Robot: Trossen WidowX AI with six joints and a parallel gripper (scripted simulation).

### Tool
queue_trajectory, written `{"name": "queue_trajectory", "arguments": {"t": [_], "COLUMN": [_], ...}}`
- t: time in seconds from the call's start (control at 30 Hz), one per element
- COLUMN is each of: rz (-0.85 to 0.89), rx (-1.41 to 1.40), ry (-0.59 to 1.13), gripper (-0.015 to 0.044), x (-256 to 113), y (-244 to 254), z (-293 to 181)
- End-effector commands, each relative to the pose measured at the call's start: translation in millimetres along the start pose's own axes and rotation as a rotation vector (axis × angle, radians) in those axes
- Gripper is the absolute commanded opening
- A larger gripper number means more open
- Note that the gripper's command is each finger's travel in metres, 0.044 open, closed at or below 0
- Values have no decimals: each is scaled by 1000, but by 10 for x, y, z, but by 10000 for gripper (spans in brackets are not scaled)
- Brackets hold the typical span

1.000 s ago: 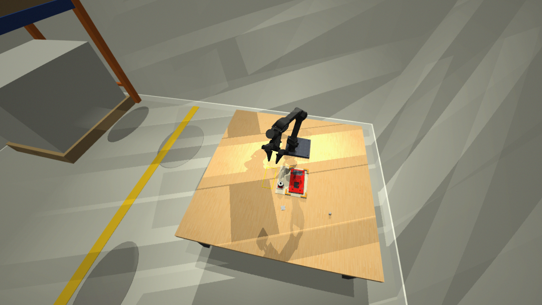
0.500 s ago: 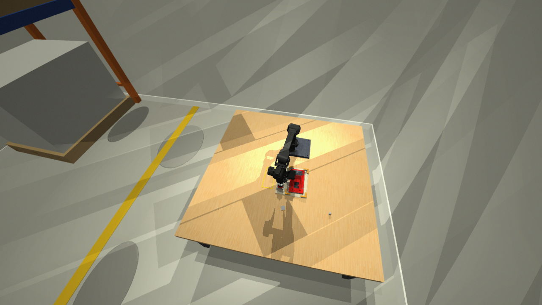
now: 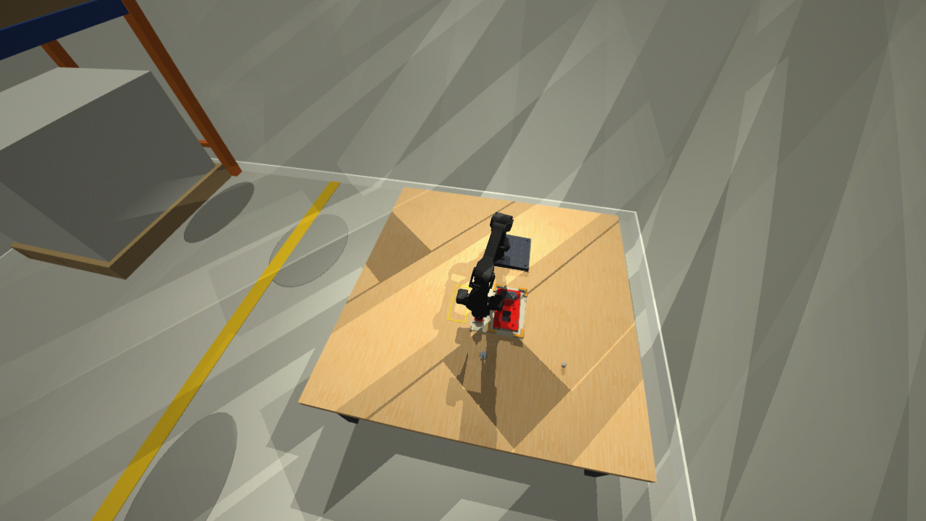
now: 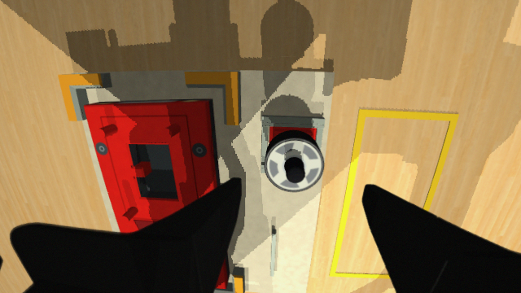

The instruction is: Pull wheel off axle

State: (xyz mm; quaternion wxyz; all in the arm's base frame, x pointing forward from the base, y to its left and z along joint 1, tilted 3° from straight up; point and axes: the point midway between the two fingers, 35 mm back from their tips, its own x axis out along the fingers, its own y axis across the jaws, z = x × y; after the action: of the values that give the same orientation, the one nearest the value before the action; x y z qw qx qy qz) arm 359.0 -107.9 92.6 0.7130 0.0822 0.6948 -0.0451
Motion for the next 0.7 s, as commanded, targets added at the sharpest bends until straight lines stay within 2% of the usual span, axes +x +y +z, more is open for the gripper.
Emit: {"name": "queue_trajectory", "arguments": {"t": [0.0,0.1,0.23,0.33,0.63,0.67], "rz": [-4,-4,-3,4,4,4], "rx": [-3,-3,-3,-8,-8,-8], "ry": [17,17,17,28,28,28], "gripper": [300,300,300,221,161,135], "x": [255,438,494,480,480,479], "y": [-2,9,14,19,19,19], "z": [-26,-45,-55,-65,-65,-65]}}
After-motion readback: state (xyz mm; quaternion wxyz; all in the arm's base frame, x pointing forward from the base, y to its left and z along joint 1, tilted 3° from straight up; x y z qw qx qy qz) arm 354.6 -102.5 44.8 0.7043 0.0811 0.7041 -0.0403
